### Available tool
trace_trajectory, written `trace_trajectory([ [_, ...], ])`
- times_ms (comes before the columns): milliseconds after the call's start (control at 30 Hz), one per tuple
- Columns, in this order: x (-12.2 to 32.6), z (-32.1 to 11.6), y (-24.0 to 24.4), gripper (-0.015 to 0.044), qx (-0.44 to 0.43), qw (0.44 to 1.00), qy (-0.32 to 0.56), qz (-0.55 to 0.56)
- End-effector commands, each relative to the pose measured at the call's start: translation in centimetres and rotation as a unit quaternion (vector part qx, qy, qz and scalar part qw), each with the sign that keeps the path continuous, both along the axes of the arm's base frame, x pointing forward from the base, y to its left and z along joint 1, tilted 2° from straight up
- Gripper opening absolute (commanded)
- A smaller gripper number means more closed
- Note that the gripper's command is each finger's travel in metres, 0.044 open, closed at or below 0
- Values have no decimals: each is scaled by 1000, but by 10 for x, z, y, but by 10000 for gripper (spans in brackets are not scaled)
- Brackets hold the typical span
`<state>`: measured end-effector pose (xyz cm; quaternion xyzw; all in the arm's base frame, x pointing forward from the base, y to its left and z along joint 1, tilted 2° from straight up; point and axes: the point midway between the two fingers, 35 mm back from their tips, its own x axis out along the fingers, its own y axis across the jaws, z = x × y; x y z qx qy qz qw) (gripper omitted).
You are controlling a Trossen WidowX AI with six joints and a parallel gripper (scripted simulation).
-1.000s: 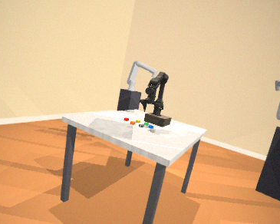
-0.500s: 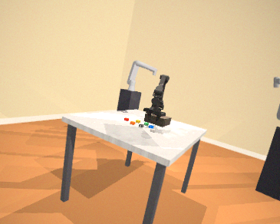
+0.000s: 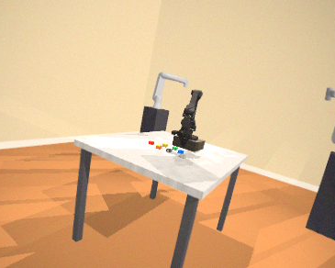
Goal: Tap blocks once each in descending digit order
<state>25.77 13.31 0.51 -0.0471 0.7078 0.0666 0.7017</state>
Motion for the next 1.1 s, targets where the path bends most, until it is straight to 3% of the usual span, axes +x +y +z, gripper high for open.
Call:
trace_trajectory([
  [0,0,-2,-1,20,-3,1000,-1,-1],
  [833,0,-31,0,20,-3,1000,-1,-1],
  [933,1,-4,0,20,-2,1000,-1,-1],
  [1067,0,-1,-1,20,-3,1000,-1,-1],
])
